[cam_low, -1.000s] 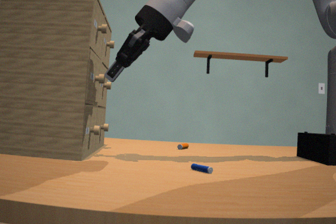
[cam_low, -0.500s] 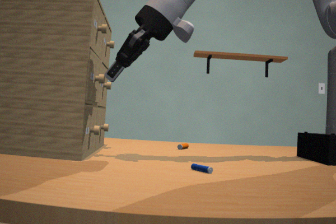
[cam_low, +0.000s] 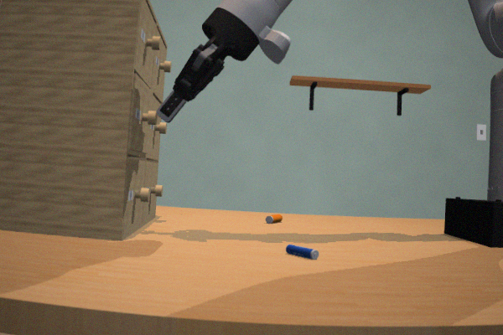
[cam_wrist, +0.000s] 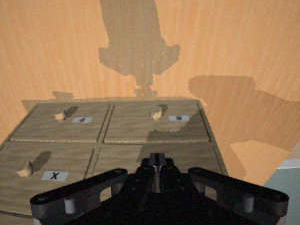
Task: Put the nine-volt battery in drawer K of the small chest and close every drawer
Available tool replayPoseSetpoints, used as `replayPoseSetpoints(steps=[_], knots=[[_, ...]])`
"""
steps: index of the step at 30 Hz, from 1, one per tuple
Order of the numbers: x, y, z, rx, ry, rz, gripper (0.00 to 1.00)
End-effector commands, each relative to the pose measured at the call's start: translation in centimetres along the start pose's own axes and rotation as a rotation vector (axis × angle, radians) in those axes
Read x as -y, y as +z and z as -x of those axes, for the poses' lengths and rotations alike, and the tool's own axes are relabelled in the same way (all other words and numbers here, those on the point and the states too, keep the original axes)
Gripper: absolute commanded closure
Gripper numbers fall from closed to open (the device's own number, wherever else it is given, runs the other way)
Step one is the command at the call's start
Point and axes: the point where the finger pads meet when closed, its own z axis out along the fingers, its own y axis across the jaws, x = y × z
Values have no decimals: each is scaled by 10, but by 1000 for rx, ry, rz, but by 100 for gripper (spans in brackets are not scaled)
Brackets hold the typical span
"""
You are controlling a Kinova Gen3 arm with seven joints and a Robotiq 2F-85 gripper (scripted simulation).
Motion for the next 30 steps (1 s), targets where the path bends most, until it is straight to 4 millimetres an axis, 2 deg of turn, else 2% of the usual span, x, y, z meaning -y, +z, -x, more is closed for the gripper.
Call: replayPoseSetpoints(steps=[1,7,20,30], knots=[[0,0,1,2,0,0,100],[0,-2,-2,2,0,0,100],[0,-28,-39,2,0,0,100],[0,-30,-40,2,0,0,100]])
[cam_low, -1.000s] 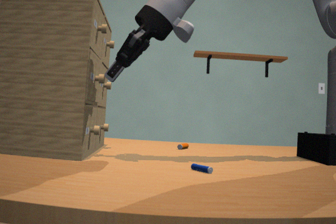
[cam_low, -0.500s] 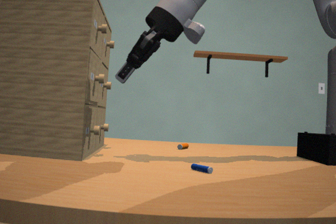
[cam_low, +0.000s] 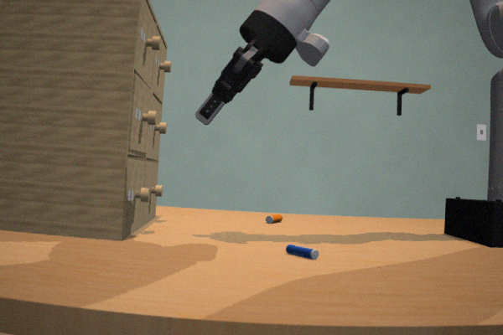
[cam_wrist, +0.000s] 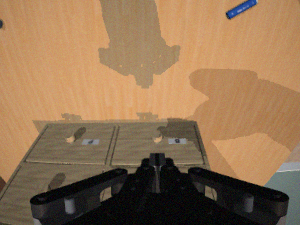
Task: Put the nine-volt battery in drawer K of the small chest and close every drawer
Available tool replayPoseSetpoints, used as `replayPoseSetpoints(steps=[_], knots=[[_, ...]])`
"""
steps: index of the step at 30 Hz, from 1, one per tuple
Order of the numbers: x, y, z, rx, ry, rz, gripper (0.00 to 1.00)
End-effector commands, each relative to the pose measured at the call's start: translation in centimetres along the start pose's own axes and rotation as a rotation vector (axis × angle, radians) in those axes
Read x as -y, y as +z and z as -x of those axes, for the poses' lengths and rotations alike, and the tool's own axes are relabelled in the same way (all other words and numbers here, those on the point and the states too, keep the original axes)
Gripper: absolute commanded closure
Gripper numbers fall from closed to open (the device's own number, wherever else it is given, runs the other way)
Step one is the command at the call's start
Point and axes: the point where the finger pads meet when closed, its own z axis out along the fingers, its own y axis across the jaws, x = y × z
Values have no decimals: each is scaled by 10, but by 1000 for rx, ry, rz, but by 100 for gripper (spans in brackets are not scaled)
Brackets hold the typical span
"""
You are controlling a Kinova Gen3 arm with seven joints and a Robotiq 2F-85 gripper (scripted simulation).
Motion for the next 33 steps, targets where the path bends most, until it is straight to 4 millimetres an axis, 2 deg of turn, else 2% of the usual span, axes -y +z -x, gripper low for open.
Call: replayPoseSetpoints(steps=[1,6,15,17,25,33], knots=[[-1,-2,2,4,0,1,100],[-1,-13,2,4,0,1,100],[0,-50,4,4,0,1,100],[0,-50,4,4,0,1,100],[0,-74,5,4,0,1,100],[0,-86,6,4,0,1,100]])
